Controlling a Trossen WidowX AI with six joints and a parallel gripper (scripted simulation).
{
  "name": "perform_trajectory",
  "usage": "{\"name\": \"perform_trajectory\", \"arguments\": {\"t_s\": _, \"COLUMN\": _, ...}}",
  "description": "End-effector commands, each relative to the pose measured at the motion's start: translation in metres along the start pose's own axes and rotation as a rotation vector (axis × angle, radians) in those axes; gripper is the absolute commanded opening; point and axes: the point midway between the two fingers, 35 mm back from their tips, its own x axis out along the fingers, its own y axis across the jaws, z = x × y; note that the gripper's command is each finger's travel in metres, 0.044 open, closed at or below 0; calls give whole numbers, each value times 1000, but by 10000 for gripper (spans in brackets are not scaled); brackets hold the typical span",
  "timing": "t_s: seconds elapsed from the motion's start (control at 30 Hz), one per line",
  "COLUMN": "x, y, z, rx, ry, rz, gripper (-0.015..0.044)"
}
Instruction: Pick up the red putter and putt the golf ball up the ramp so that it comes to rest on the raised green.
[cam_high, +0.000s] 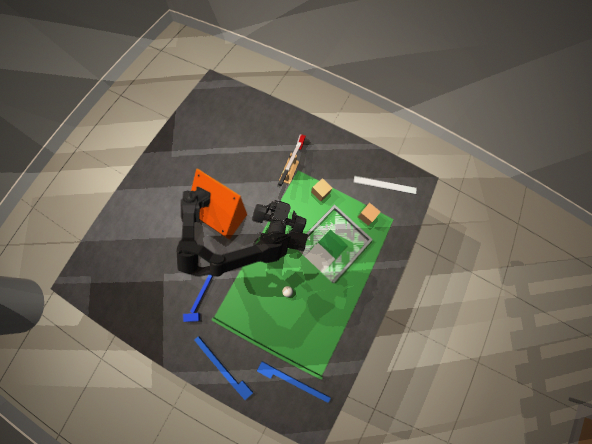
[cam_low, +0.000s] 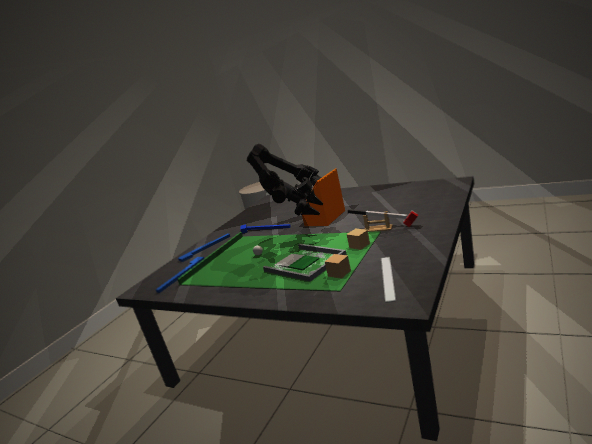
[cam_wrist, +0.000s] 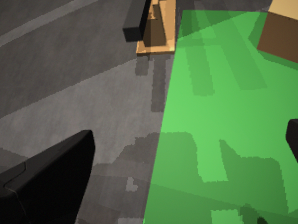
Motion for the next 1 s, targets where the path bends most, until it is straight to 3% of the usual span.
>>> {"name": "perform_trajectory", "arguments": {"t_s": 0.0, "x": 30, "y": 4, "z": 34, "rx": 26, "ry": 191, "rz": 53, "gripper": 440}}
{"name": "perform_trajectory", "arguments": {"t_s": 0.17, "x": 70, "y": 16, "z": 72, "rx": 45, "ry": 460, "rz": 28, "gripper": 440}}
{"name": "perform_trajectory", "arguments": {"t_s": 0.4, "x": 119, "y": 39, "z": 109, "rx": 35, "ry": 772, "rz": -155, "gripper": 440}}
{"name": "perform_trajectory", "arguments": {"t_s": 0.97, "x": 136, "y": 35, "z": 90, "rx": 35, "ry": 780, "rz": -162, "gripper": 440}}
